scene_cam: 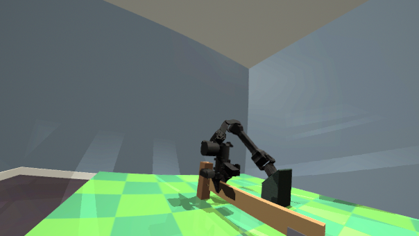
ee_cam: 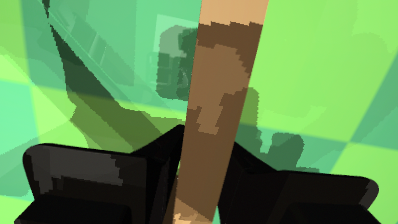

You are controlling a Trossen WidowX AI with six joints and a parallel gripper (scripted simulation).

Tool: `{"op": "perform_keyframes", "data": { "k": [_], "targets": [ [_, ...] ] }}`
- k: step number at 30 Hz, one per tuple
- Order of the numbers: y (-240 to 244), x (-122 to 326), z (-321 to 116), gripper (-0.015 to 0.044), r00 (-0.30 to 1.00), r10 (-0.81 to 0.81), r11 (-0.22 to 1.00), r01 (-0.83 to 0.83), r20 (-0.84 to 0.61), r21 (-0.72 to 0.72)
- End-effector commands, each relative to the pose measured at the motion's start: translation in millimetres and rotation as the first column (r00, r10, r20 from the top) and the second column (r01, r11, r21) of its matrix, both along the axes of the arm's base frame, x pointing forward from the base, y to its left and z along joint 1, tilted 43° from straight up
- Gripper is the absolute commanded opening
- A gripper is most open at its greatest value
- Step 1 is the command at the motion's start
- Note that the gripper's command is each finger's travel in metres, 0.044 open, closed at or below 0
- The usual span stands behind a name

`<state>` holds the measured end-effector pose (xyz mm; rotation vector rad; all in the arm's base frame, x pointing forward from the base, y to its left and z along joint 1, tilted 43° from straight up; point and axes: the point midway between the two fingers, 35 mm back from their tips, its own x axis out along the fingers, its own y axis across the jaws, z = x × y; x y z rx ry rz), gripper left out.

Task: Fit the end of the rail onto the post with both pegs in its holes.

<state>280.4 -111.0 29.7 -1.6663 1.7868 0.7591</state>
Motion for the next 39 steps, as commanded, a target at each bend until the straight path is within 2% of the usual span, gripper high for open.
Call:
{"op": "perform_keyframes", "data": {
  "k": [1, 39],
  "targets": [
    [-1.1, 1.4, 2.5, 0.0000, 1.000, 0.005, 1.000, -0.005, 0.002, -0.003],
    [-9.6, 1.0, 10.7, 0.0000, 1.000, 0.005, 1.000, -0.005, 0.002, -0.004]
  ]
}}
